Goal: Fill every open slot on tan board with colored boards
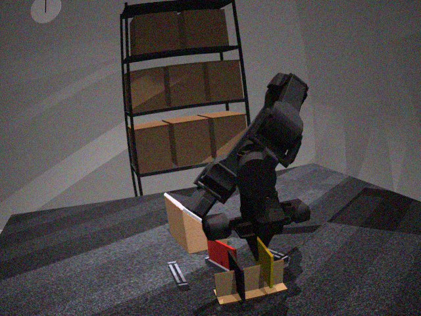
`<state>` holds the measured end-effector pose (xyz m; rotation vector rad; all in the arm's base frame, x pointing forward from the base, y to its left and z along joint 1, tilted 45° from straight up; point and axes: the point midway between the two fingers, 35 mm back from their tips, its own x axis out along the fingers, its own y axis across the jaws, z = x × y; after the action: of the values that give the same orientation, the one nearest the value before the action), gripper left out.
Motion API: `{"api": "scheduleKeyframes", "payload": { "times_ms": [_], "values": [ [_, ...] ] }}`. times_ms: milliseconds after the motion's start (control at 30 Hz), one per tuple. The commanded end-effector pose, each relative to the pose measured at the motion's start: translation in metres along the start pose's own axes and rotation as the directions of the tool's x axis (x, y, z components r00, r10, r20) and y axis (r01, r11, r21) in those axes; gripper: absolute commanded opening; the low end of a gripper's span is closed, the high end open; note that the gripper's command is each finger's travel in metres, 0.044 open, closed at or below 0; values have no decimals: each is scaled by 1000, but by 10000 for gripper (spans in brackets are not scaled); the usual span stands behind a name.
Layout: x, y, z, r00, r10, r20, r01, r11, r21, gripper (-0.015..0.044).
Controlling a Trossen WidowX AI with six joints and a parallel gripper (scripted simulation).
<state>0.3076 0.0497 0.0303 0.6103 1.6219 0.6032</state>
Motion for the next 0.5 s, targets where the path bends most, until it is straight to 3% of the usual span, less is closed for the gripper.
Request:
{"api": "scheduleKeyframes", "payload": {
  "times_ms": [0,467],
  "values": [
    [3,0,0,1000,4,1,-4,1000,7,0],
    [15,0,0,1000,5,1,-5,1000,7,0]
  ]
}}
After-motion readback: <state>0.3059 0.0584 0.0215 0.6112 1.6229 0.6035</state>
